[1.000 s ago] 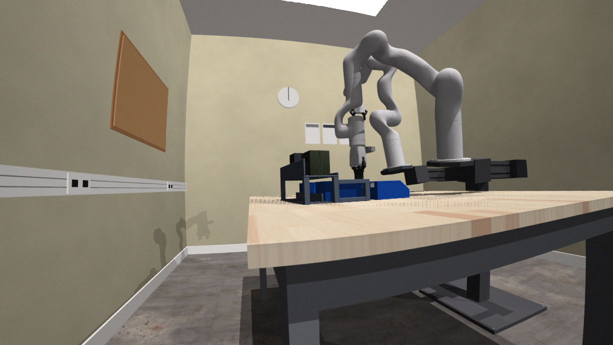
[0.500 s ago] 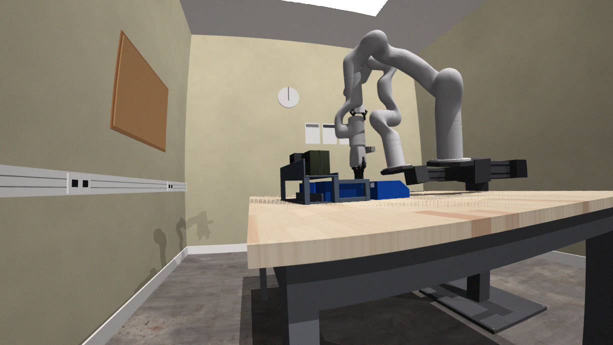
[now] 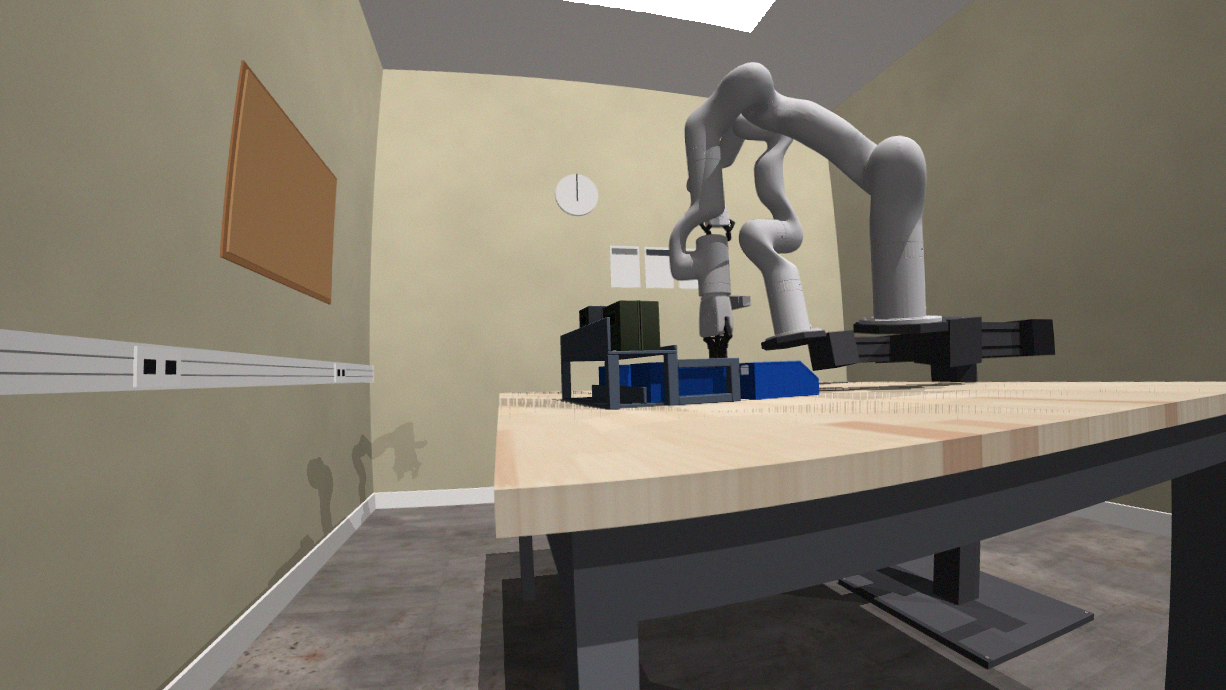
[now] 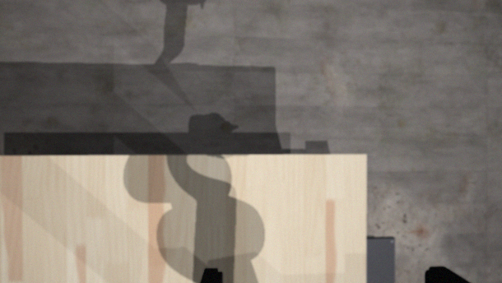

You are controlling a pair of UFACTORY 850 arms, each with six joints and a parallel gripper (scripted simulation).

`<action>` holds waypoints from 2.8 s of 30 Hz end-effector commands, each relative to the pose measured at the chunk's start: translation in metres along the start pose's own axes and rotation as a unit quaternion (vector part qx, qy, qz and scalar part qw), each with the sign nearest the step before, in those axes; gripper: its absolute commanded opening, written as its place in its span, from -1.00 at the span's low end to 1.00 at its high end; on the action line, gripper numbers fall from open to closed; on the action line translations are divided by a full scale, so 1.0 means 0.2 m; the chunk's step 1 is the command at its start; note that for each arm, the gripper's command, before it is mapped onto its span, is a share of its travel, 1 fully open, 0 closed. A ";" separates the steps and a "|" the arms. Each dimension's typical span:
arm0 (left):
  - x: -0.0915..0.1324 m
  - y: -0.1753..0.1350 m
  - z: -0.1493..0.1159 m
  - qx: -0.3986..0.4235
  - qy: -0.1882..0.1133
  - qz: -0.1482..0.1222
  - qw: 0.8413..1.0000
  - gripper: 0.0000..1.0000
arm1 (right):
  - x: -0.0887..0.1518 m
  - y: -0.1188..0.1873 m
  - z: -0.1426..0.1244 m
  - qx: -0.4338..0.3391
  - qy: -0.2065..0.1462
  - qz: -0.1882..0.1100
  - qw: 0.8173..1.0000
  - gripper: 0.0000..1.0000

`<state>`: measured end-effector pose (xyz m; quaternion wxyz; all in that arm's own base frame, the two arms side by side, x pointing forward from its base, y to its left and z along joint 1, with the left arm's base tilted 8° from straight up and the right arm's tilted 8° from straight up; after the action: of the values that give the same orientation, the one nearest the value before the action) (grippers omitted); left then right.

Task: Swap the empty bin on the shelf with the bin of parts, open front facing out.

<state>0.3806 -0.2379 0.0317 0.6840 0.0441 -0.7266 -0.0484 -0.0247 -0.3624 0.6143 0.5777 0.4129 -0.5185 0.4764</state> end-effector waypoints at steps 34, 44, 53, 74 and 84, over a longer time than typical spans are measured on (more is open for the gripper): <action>-0.17 0.00 0.00 0.000 -0.002 0.001 1.000 -0.46 | 0.00 0.00 0.00 0.000 0.001 0.000 1.000 1.00; -0.18 0.00 0.00 0.000 -0.002 0.001 1.000 -0.46 | 0.00 0.00 0.00 0.000 0.001 0.000 1.000 1.00; -0.18 0.00 0.00 0.000 -0.002 0.001 1.000 -1.00 | 0.00 0.00 0.00 0.000 0.001 0.000 1.000 1.00; -0.18 0.00 0.00 0.000 -0.002 0.001 1.000 -1.00 | 0.00 0.00 0.00 0.000 0.001 0.000 1.000 1.00; -0.15 0.00 0.00 0.000 -0.002 0.001 1.000 -1.00 | 0.00 0.00 0.00 0.000 0.001 0.000 1.000 1.00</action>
<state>0.3822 -0.2332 -0.0014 0.6832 0.0436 -0.7274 -0.0480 -0.0247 -0.3624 0.6143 0.5777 0.4129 -0.5185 0.4764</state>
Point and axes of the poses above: on each arm, the point where the finger pads meet when closed, its own x axis back along the fingers, its own y axis across the jaws, z = x × y, the point moved 10 cm from there along x, back along the fingers, and after that the axes turned 8 degrees about -x, right-handed, at the moved point
